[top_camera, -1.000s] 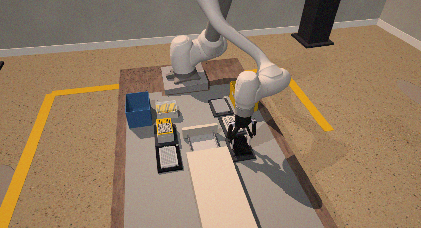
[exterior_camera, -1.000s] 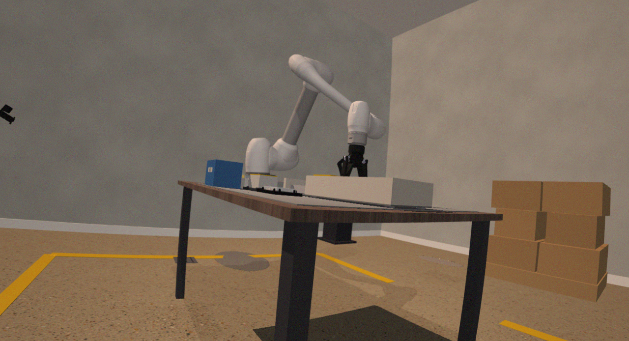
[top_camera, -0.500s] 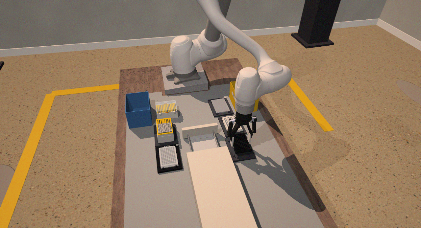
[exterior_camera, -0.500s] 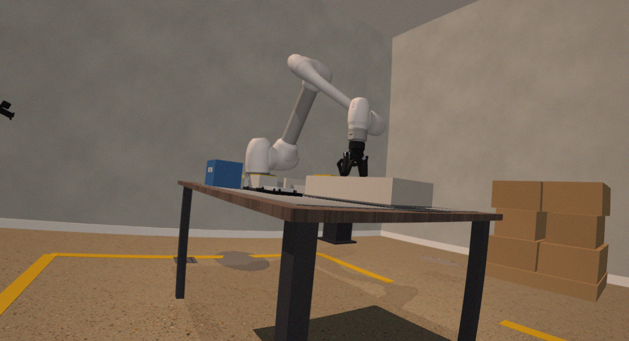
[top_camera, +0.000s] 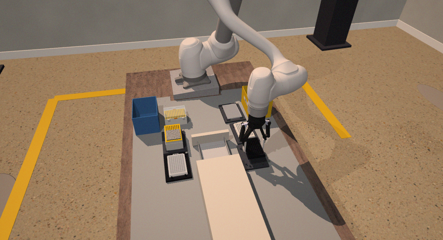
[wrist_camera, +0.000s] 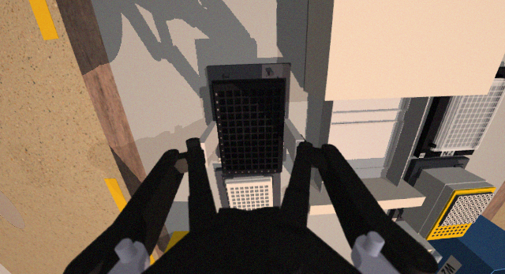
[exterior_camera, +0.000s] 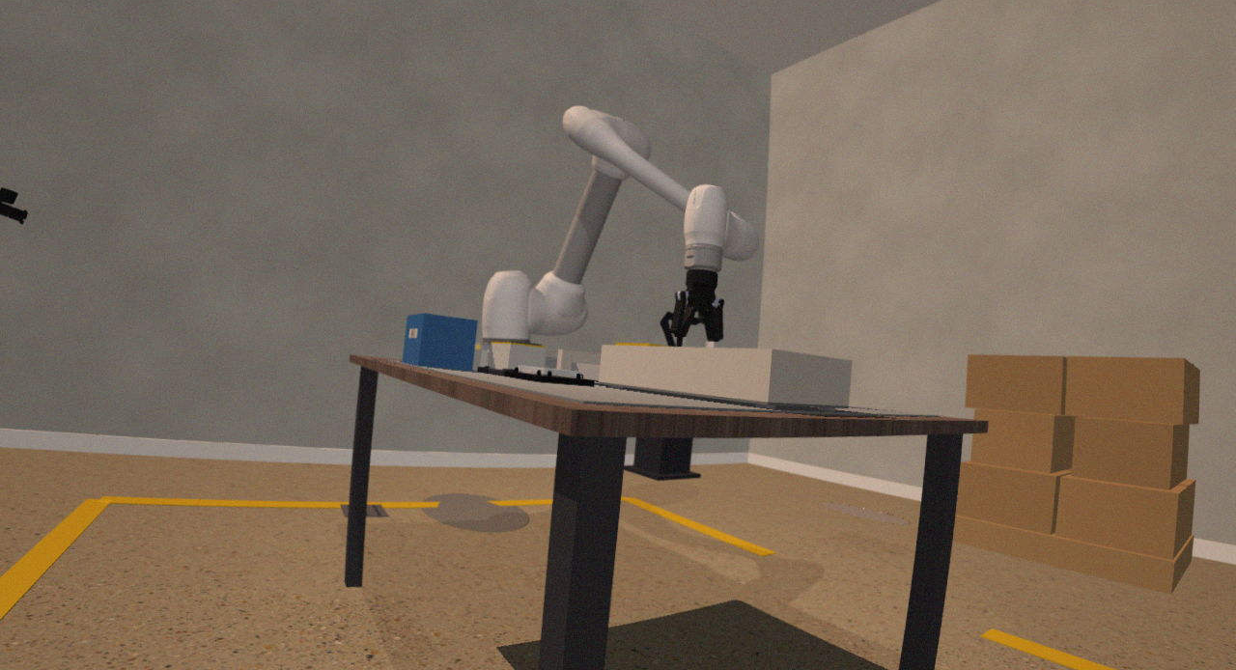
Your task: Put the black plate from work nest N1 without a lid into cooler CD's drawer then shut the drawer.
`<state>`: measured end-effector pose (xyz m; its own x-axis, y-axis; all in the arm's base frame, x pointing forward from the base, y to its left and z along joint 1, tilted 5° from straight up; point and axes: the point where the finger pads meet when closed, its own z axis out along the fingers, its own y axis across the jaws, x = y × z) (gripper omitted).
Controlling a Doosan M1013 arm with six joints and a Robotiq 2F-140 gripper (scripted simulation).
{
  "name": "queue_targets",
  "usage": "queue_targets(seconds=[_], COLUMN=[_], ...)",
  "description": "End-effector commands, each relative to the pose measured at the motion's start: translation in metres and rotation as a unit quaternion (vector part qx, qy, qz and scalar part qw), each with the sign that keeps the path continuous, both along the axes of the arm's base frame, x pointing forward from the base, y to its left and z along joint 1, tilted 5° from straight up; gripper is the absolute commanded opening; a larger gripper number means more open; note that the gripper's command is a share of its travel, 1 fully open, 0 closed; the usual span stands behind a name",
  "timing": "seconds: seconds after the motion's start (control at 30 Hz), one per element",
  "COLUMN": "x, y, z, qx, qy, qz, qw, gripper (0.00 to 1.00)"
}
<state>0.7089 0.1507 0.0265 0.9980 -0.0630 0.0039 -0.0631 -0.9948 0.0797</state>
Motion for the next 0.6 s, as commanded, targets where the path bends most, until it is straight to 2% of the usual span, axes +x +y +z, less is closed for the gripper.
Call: queue_targets(seconds=[0.0,0.57], x=[0.000,0.000], y=[0.000,0.002], z=[0.003,0.023], qx=[0.000,0.000], qy=[0.000,0.000], qz=[0.000,0.000], qw=[1.000,1.000], gripper=[0.00,0.00])
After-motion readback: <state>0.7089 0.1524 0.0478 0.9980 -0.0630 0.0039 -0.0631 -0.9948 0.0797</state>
